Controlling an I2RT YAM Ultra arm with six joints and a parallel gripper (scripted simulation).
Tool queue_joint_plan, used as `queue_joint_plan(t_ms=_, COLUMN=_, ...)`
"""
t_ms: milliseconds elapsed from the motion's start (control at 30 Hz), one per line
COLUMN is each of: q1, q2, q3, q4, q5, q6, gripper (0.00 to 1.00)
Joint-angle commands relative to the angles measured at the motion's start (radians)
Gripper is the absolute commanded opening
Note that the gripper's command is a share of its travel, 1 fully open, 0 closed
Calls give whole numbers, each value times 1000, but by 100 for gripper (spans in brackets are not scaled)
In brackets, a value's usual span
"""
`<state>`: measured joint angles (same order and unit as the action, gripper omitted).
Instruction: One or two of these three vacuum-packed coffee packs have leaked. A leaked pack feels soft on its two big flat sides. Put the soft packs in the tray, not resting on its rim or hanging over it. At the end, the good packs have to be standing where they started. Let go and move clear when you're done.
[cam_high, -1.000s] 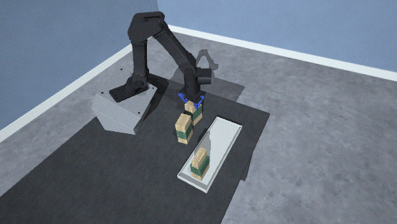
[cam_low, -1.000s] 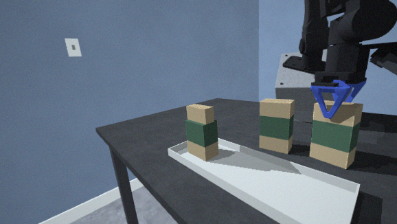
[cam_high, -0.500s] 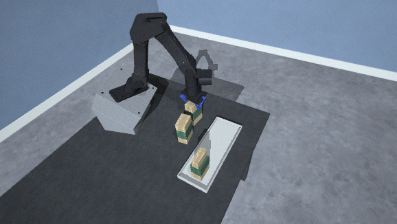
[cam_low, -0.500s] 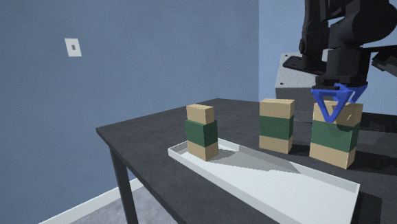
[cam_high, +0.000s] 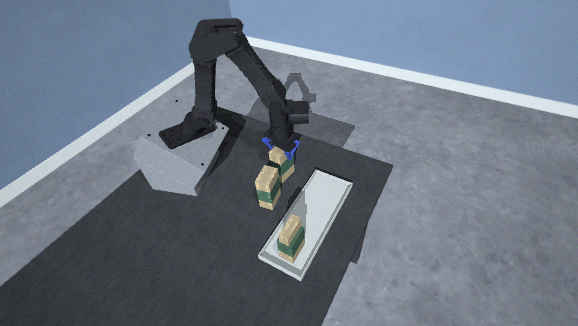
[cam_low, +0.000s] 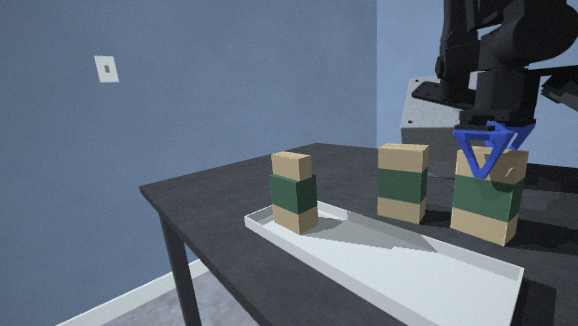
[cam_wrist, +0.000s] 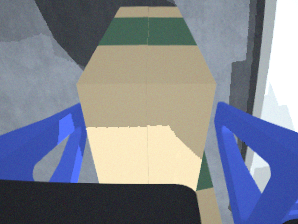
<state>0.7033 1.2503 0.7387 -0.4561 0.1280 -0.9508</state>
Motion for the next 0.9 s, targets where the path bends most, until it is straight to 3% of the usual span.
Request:
queue_joint_plan(t_ms=0, q1=-3, q2=2, q3=-22, q4=17, q5=-10, q6=-8, gripper=79)
queue_joint_plan(t_ms=500, q1=-3, q2=2, q3=-22, q4=17, q5=-10, q6=-8, gripper=79)
queue_joint_plan(t_ms=533, q1=-3, q2=2, q3=-22, q4=17, q5=-10, q6=-8, gripper=26)
queue_joint_plan(t_ms=867, q1=-3, q2=2, q3=-22, q4=15, q5=-10, q6=-8, gripper=26)
